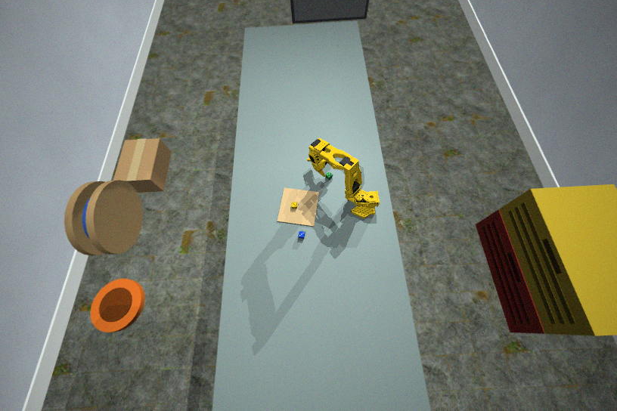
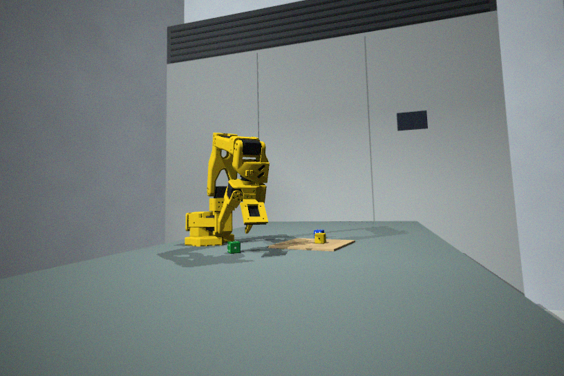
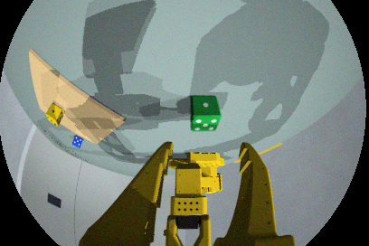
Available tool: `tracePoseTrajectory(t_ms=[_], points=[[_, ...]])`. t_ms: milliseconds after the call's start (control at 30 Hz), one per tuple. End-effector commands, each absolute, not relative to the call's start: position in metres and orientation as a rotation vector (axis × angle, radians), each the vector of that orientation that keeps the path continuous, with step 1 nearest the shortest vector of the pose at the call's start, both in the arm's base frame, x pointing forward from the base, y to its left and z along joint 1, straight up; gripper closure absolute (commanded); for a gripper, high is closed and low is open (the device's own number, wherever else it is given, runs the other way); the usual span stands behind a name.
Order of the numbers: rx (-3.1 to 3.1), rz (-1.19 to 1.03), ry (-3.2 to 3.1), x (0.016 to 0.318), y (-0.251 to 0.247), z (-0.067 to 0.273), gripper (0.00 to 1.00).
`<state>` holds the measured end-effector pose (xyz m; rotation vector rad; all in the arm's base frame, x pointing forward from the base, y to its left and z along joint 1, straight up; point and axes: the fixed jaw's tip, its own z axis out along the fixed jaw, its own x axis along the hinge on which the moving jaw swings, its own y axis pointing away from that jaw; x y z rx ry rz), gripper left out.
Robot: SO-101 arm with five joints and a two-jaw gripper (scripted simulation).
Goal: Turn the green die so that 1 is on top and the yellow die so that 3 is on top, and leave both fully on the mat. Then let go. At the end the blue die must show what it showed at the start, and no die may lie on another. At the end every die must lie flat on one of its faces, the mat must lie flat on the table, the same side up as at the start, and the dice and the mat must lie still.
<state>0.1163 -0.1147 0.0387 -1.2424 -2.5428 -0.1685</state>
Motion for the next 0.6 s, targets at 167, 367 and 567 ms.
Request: tracePoseTrajectory(t_ms=[167,367,567], points=[[-1.252,-0.153,-2.568,0.1206,-0.1166,0.0433,0.72],[-1.247,-0.157,-2.559,0.1200,-0.1159,0.0415,0.72],[-1.245,-0.160,-2.554,0.1203,-0.1162,0.0375,0.72]])
